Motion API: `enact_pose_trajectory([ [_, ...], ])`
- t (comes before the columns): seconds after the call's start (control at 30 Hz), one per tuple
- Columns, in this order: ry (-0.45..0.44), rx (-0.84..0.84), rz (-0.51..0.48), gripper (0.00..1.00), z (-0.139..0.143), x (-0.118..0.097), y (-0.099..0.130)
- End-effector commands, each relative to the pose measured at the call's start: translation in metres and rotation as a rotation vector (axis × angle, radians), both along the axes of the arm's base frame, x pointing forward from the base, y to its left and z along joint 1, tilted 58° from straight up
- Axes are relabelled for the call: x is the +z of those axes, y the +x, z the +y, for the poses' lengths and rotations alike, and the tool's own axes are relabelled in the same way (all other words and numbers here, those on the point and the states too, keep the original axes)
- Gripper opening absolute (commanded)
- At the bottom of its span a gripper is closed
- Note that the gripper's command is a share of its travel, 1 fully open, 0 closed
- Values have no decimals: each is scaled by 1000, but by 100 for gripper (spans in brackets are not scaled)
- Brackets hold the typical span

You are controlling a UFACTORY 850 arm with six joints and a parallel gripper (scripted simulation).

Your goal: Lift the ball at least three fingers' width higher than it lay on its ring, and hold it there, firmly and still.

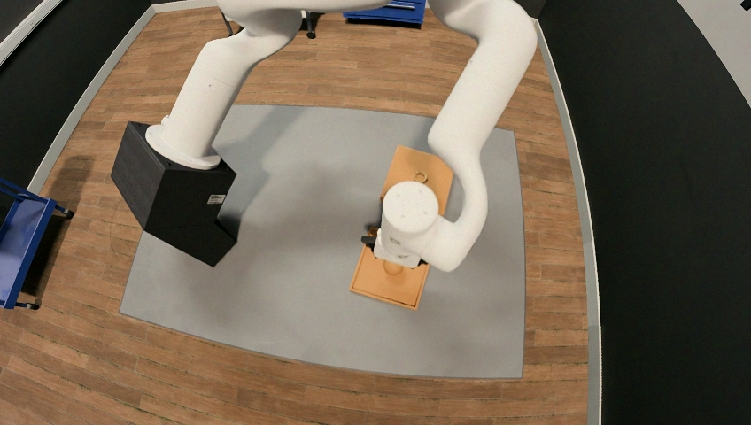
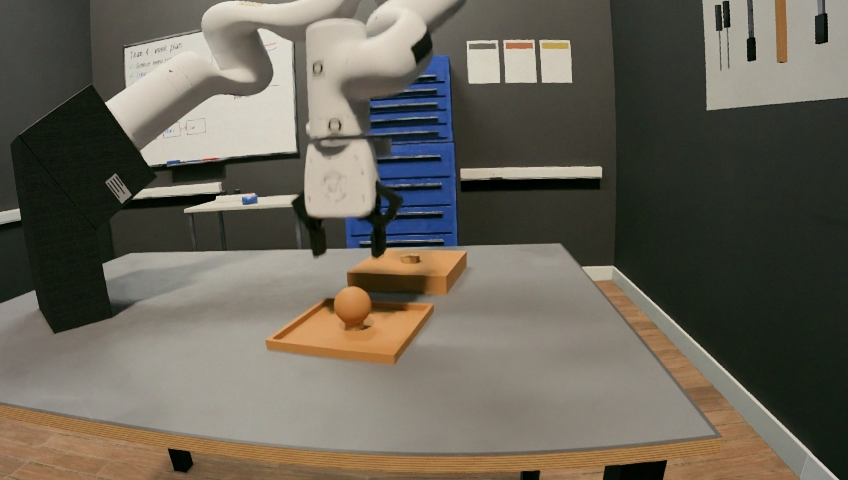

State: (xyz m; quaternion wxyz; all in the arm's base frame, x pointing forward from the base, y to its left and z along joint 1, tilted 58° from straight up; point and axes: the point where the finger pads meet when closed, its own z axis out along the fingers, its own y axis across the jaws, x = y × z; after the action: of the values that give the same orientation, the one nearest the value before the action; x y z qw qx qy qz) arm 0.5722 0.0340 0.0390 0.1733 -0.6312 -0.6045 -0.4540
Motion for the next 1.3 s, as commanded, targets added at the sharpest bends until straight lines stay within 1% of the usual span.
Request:
enact_pose_trajectory([
  [0.0, 1, -1, 0, 100, 52, -37, 26],
  [0.07, 1, -1, 0, 100, 59, -42, 28],
  [0.43, 1, -1, 0, 100, 59, -42, 28],
  [0.47, 1, -1, 0, 0, 59, -42, 28],
  [0.9, 1, -1, 0, 0, 57, -40, 27],
  [0.97, 1, -1, 0, 0, 46, -33, 23],
  [1.13, 1, -1, 0, 0, 5, -5, 3],
  [1.27, 1, -1, 0, 0, -1, -1, -1],
])
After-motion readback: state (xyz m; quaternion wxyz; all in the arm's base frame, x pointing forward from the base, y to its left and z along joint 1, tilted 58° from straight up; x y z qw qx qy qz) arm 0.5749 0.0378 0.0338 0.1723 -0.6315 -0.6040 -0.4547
